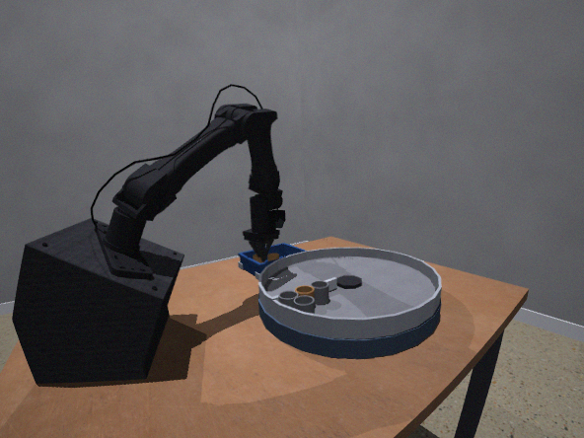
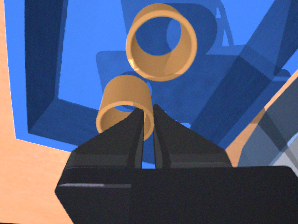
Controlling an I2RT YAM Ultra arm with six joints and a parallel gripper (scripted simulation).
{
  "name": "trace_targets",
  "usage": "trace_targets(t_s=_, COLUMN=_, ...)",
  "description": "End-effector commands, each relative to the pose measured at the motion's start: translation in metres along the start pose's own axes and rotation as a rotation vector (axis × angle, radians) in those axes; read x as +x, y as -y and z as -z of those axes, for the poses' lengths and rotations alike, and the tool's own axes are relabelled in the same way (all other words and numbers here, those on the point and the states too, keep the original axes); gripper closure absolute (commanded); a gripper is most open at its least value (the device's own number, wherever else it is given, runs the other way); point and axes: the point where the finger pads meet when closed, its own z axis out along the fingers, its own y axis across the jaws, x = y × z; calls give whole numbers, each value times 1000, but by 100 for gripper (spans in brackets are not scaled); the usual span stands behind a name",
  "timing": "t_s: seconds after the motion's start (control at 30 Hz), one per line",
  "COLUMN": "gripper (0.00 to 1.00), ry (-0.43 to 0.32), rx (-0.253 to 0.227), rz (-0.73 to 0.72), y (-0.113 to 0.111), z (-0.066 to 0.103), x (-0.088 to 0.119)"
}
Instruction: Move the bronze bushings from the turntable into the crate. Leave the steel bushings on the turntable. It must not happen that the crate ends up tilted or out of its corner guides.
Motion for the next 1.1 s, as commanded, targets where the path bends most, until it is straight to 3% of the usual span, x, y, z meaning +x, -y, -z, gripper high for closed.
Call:
trace_targets(t_s=0.0, gripper=100, ry=67, rx=-11, rz=-7, y=0, z=19, x=-20)
trace_targets(t_s=0.43, gripper=100, ry=51, rx=-8, rz=-13, y=9, z=17, x=-20)
trace_targets(t_s=1.07, gripper=100, ry=54, rx=-13, rz=3, y=2, z=20, x=-20)
